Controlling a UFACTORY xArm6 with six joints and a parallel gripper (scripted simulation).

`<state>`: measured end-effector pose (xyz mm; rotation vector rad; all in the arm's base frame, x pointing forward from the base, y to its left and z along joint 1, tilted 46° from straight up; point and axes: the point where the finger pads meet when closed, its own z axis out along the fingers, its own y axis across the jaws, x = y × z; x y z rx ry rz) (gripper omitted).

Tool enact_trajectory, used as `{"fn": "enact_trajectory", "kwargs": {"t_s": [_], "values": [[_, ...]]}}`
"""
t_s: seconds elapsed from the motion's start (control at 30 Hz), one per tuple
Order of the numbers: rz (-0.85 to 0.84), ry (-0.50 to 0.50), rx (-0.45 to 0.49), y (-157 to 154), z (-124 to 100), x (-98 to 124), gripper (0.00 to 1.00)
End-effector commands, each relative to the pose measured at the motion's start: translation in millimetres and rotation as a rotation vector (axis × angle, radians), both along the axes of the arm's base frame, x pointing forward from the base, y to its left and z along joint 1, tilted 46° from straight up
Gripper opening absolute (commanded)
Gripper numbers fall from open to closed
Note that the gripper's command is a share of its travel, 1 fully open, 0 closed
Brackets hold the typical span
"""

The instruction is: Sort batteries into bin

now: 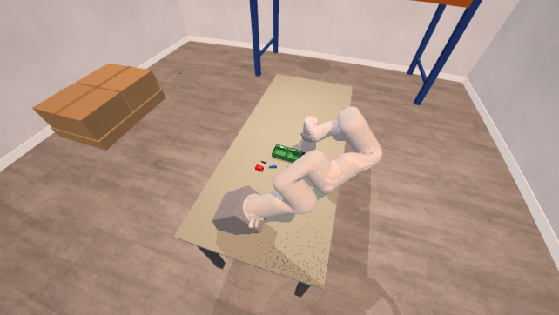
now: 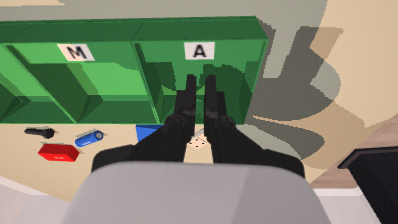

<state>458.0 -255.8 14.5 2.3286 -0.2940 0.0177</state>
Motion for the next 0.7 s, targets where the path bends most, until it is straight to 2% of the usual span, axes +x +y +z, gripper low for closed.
{"fn": "enact_trajectory", "kwargs": {"t_s": [0.0,0.43,0.57,0.67], "values": [[0.002,-0.003,0.000,4,5,2,0.07],[0.002,-0.003,0.000,25,26,4,0.07],[0.002,-0.003,0.000,25,26,4,0.07],[0.002,-0.003,0.000,36,15,7,0.07]]}}
